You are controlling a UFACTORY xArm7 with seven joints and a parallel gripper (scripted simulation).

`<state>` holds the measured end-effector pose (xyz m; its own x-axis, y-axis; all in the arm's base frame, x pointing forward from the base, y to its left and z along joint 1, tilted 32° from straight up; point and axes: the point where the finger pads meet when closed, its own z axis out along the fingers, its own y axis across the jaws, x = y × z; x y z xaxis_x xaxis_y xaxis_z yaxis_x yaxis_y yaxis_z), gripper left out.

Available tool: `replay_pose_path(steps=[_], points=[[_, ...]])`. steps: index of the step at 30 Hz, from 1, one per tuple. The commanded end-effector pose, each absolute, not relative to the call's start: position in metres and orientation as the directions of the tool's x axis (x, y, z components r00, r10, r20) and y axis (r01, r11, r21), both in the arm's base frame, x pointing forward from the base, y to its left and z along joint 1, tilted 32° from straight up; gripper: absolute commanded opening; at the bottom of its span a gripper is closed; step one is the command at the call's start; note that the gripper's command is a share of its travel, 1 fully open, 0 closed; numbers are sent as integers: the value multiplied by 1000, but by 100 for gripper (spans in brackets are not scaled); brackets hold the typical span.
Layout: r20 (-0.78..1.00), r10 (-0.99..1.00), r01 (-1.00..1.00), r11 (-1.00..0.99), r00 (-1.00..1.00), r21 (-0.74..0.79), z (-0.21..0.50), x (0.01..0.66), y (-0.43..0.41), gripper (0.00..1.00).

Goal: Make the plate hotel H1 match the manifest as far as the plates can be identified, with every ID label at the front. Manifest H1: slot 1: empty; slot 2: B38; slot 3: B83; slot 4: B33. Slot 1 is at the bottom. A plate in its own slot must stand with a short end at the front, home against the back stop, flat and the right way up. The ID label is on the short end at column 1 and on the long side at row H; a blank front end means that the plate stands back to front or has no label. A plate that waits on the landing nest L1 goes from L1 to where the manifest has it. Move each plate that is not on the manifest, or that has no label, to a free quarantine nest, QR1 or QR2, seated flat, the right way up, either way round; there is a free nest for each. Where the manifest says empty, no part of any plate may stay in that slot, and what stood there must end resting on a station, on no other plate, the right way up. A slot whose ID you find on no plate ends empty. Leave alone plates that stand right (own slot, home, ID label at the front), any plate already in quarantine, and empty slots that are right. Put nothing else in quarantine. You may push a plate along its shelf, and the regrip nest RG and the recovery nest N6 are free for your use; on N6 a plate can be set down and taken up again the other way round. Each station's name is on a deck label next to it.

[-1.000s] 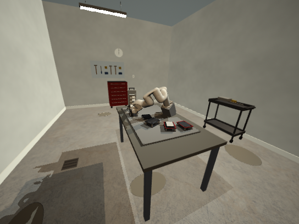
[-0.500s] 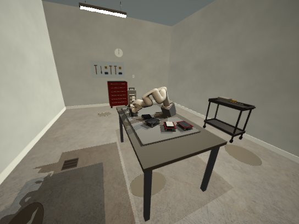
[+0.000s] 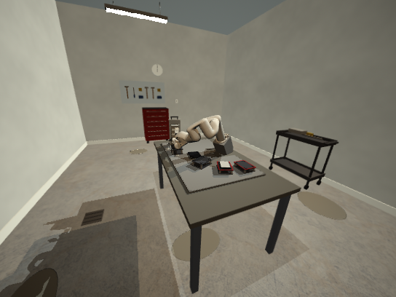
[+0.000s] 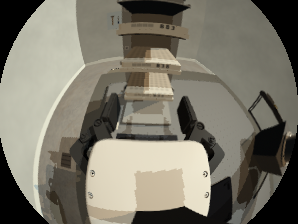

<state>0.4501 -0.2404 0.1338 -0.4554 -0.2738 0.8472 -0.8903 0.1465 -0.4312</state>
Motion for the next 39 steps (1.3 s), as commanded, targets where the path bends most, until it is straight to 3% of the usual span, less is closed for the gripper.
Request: replay_pose_path(steps=[1, 39], points=[[846, -272, -889, 148, -458, -434, 133, 450, -249, 100], [846, -272, -889, 148, -458, -434, 126, 450, -270, 100]])
